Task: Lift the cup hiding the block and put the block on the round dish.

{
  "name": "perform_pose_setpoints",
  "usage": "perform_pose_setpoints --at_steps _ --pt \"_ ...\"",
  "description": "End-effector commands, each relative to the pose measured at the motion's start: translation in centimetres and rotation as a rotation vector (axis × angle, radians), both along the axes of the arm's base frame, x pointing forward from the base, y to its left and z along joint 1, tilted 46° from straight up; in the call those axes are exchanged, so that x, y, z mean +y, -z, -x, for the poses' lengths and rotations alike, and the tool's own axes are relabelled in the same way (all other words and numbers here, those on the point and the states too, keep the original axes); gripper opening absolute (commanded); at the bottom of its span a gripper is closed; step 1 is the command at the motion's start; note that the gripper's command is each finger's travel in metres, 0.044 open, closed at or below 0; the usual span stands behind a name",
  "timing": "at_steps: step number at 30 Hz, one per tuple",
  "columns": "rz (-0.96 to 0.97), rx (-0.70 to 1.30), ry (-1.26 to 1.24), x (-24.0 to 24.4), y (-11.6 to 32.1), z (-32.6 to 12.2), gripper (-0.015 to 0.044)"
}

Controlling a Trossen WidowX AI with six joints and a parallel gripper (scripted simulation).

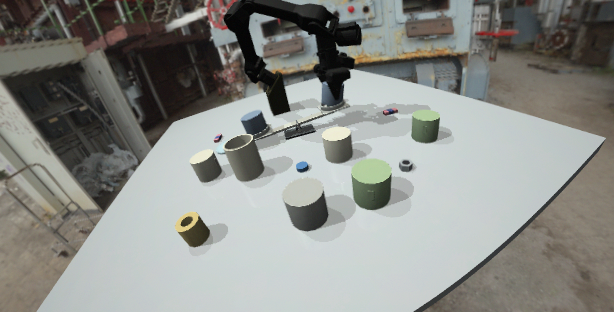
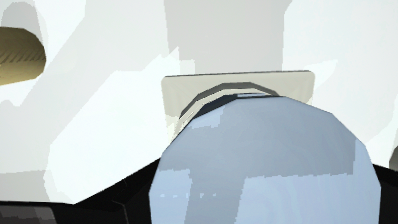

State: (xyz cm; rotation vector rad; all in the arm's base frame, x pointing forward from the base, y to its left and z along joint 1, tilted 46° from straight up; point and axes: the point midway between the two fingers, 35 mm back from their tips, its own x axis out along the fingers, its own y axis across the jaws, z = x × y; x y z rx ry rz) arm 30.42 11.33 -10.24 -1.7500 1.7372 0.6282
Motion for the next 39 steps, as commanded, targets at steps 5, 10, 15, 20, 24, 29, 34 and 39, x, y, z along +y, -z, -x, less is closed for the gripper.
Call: perform_pose_setpoints --at_steps 5,10,15,20,24,29,34,39 --pt "-0.028 -0.018 -0.008 1.7 -0.7 -0.2 0.0" --pt "-0.028 -0.018 -0.008 2.2 -1.2 -0.2 0.0" --pt "-0.028 -0.018 -0.008 2.6 -1.6 -0.1 0.0" --pt "-0.028 -0.017 -0.008 3.1 -2.1 -0.1 0.0" --pt "-0.028 -0.017 -0.008 3.4 -2.5 0.0 0.0" --pt "-0.028 -0.017 -0.008 3.9 -2.9 0.1 0.0" --pt "-0.028 -0.017 -0.008 4.3 -3.4 0.2 0.0" --pt "-0.027 -0.017 -0.008 4.7 -3.9 0.3 0.0"
